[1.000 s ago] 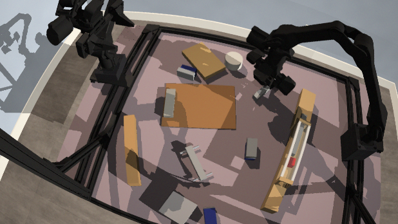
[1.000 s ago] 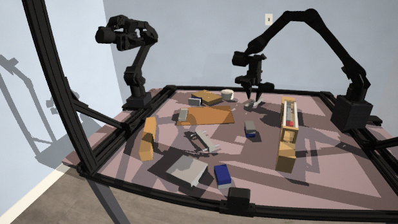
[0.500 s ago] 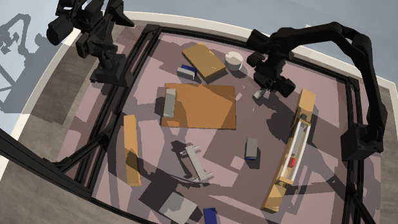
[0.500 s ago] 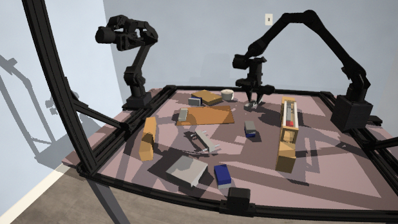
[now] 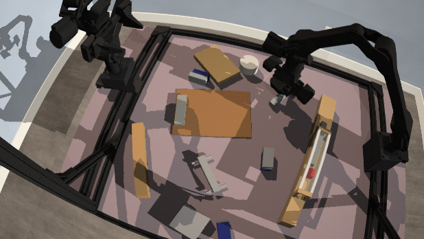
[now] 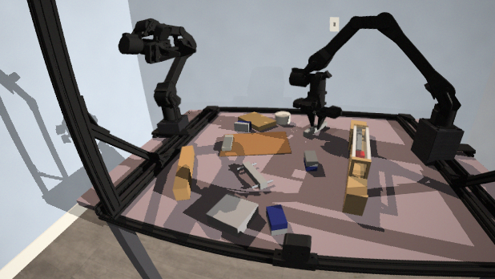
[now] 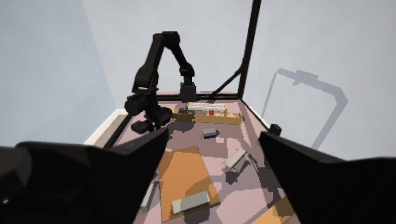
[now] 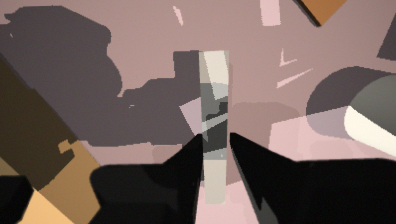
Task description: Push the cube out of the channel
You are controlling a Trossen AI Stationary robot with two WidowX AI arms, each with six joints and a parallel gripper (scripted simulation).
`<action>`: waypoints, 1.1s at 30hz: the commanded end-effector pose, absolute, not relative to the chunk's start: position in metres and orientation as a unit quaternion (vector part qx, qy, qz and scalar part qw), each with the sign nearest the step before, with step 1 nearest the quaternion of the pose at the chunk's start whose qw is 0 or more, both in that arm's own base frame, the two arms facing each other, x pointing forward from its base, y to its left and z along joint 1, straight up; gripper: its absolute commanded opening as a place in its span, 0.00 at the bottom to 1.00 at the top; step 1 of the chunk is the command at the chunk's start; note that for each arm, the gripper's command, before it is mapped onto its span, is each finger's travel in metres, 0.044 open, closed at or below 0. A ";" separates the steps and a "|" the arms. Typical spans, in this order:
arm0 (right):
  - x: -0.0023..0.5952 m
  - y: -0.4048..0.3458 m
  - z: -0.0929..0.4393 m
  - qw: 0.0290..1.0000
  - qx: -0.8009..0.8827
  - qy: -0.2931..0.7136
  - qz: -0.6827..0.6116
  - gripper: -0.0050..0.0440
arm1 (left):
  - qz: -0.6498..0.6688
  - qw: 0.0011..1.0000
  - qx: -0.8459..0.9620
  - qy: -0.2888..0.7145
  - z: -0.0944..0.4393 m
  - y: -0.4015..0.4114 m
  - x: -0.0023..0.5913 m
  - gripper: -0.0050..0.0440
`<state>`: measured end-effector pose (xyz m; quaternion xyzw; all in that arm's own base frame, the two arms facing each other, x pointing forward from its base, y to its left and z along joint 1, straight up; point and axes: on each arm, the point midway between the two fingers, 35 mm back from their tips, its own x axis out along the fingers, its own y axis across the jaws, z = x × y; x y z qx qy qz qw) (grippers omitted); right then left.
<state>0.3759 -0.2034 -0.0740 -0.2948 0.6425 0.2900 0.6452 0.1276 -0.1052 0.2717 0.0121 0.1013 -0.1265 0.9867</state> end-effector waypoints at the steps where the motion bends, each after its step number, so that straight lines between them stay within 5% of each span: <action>1: 0.376 -0.204 -0.074 0.645 -0.295 0.642 0.290 0.31 | -0.126 0.987 0.011 0.101 0.272 -0.105 0.128 0.92; 13: 0.376 -0.204 -0.072 0.645 -0.295 0.642 0.290 0.18 | -0.126 0.987 0.011 0.101 0.272 -0.105 0.128 0.92; 21: 0.376 -0.203 -0.011 0.644 -0.293 0.644 0.292 0.18 | -0.126 0.987 0.011 0.101 0.272 -0.105 0.128 0.92; 33: 0.360 -0.202 -0.006 0.637 -0.307 0.637 0.307 0.18 | -0.126 0.987 0.011 0.101 0.272 -0.105 0.128 0.92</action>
